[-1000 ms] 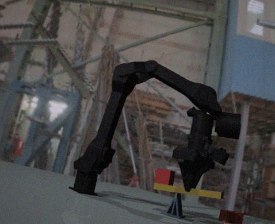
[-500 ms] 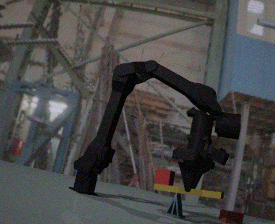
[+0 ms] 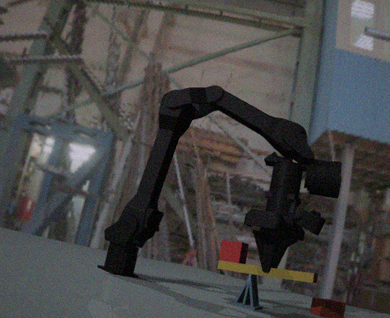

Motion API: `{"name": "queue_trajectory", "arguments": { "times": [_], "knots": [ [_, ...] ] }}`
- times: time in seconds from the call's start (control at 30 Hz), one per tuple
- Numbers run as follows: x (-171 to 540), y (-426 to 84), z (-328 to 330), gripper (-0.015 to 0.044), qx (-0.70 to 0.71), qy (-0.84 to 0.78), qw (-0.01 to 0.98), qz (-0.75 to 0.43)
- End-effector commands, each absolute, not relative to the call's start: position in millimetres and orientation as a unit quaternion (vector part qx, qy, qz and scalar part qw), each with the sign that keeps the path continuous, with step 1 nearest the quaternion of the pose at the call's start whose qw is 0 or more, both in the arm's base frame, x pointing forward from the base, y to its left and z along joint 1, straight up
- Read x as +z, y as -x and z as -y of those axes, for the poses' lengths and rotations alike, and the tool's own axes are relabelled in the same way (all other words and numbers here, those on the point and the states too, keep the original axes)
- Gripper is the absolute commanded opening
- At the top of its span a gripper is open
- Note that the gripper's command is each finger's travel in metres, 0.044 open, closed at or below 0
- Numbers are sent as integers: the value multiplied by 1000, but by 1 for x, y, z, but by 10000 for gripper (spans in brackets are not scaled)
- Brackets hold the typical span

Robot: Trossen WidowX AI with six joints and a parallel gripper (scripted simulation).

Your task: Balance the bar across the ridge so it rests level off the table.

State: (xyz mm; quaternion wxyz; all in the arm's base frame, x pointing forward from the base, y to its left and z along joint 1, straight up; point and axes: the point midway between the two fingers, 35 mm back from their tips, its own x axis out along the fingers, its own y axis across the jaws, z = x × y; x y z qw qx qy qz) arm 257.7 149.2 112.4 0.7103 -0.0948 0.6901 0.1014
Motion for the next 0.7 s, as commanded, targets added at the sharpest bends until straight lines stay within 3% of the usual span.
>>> {"name": "queue_trajectory", "arguments": {
  "times": [0.0,0.67],
  "knots": [
    [111,-257,-149,0,101,93,710,-691],
    [109,-258,-149,0,101,93,710,-691]
  ]
}}
